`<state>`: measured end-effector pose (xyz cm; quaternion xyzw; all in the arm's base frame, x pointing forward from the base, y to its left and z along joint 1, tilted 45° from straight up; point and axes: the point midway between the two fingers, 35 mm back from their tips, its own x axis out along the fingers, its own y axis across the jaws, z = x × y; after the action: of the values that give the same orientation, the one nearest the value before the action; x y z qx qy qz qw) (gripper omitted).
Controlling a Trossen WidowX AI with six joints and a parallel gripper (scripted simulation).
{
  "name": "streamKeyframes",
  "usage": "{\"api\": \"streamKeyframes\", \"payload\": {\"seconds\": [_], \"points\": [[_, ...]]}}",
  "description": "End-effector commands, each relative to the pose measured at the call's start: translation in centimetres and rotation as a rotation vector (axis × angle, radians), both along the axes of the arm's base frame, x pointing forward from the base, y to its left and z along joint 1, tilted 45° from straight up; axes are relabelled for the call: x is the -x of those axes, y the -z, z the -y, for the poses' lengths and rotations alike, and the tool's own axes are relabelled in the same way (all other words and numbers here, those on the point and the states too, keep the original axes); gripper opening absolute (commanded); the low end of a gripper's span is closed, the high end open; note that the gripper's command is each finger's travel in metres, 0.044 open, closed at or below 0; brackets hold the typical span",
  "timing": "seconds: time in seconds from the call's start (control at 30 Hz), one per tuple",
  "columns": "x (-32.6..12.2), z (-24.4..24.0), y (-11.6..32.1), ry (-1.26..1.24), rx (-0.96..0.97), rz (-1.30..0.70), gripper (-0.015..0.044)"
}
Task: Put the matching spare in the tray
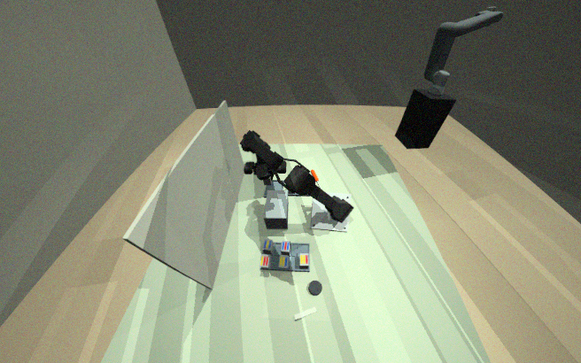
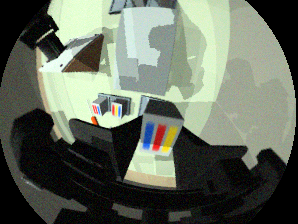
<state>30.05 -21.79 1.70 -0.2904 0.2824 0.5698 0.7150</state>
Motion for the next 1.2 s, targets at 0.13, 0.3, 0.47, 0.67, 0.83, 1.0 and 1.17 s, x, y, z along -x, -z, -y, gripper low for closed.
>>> {"api": "streamKeyframes", "payload": {"seconds": [0.13,0.3,0.47,0.67,0.83,1.0,1.17], "points": [[0.6,2.9,4.3,-0.005,-0.005,0.013,0.0000],[1.1,4.0,6.4,-0.005,-0.011,0.019,0.0000],[1.1,4.0,6.5,-0.006,-0.011,0.020,0.0000],[1.0,3.8,6.7,-0.005,-0.011,0.020,0.0000],[0.9,3.6,7.1,-0.005,-0.011,0.020,0.0000],[0.7,3.3,7.4,-0.005,-0.010,0.020,0.0000],[0.6,3.0,7.8,-0.005,-0.010,0.020,0.0000]]}}
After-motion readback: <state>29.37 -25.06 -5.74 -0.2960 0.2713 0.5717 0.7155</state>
